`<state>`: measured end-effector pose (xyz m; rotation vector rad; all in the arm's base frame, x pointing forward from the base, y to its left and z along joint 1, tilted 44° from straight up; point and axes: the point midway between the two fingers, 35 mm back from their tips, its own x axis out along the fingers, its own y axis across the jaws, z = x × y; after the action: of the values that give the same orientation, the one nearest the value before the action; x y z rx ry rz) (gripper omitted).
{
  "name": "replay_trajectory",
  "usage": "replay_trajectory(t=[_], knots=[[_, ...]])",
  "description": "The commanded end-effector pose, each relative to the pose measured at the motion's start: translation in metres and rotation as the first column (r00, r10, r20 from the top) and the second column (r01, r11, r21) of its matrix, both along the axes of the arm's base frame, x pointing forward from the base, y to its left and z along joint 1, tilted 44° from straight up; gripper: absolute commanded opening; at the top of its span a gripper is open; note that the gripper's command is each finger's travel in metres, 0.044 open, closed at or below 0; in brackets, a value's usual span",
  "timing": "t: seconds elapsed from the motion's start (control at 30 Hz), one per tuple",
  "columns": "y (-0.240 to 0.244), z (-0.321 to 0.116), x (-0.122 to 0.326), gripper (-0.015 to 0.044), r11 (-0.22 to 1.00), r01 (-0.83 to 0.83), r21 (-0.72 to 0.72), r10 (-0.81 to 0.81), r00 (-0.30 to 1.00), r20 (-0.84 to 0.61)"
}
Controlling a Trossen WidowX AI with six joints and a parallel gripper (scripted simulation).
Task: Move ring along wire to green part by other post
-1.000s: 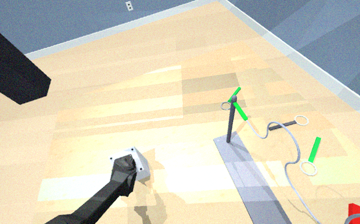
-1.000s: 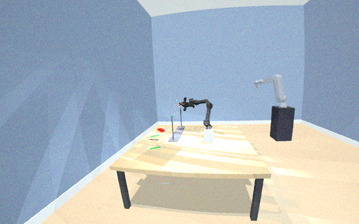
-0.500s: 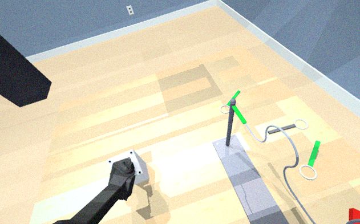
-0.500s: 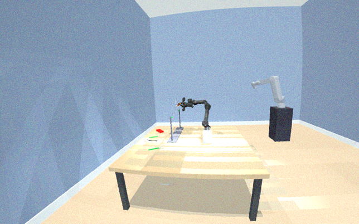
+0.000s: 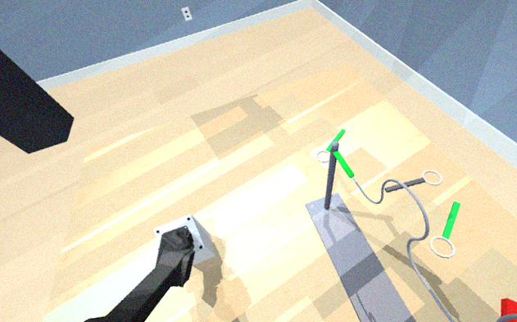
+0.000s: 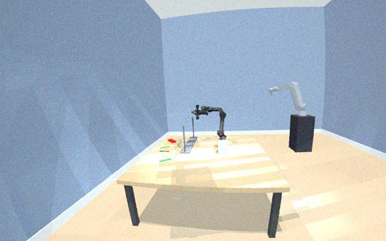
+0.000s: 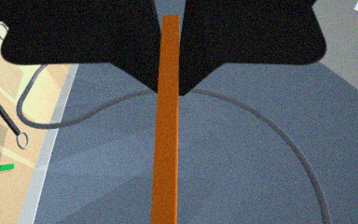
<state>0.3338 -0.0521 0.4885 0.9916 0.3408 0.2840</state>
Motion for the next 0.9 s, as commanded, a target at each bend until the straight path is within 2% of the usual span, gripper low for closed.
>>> replay_trajectory(t=[0.0,0.87], knots=[[-0.0013,-0.0004,0.0005,-0.0150,0.999,0.006,-0.054,-0.005,1.000,0.003],[-0.0081,-0.0076,0.0012,-0.0150,0.929,0.032,-0.370,-0.030,0.999,0.012]])
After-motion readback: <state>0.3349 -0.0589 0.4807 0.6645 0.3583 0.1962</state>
